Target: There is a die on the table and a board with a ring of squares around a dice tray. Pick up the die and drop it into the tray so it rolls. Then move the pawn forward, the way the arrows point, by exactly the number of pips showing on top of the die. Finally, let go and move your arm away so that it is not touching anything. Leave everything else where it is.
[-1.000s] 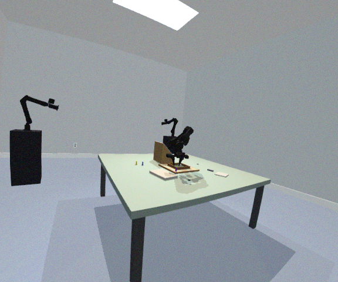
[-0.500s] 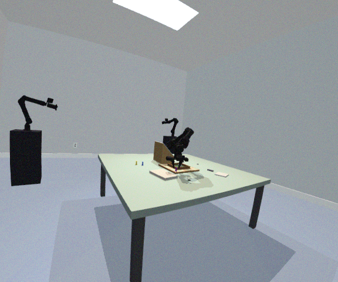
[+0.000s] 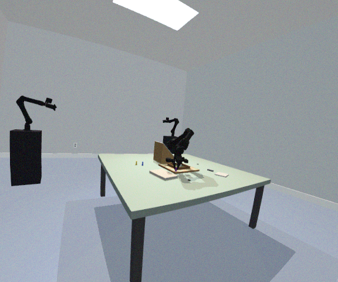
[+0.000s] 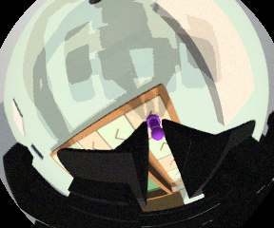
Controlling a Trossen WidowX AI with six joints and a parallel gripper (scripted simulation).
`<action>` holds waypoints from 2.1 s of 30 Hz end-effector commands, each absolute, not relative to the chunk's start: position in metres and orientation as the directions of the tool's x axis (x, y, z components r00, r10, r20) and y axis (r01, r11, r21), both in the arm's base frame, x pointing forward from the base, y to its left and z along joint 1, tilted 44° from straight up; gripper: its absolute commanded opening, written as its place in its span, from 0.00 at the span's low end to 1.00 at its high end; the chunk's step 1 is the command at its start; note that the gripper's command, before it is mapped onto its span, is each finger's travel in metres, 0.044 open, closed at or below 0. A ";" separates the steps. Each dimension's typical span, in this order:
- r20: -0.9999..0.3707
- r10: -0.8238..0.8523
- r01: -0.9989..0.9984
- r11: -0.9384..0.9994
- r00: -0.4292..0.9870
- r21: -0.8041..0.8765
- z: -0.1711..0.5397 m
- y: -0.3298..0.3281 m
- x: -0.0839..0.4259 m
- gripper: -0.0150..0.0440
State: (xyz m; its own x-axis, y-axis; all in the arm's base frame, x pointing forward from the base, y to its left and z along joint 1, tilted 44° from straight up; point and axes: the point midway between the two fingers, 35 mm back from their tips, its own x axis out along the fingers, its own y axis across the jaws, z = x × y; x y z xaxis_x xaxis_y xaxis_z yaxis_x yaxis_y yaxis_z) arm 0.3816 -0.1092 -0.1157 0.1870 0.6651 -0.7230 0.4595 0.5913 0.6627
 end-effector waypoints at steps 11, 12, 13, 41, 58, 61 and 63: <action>-0.723 0.664 0.457 0.593 0.189 0.663 -0.111 -0.115 0.382 0.25; -0.725 0.663 0.454 0.595 0.189 0.663 -0.108 -0.119 0.382 0.25; -0.726 0.662 0.451 0.598 0.188 0.662 -0.104 -0.123 0.381 0.25; -0.730 0.657 0.466 0.595 0.189 0.655 -0.014 -0.162 0.374 0.25; -0.724 0.663 0.464 0.590 0.190 0.661 0.009 -0.068 0.387 0.25; -0.721 0.667 0.463 0.587 0.190 0.665 0.013 -0.052 0.386 0.25; -0.719 0.669 0.462 0.585 0.190 0.667 0.014 -0.044 0.385 0.25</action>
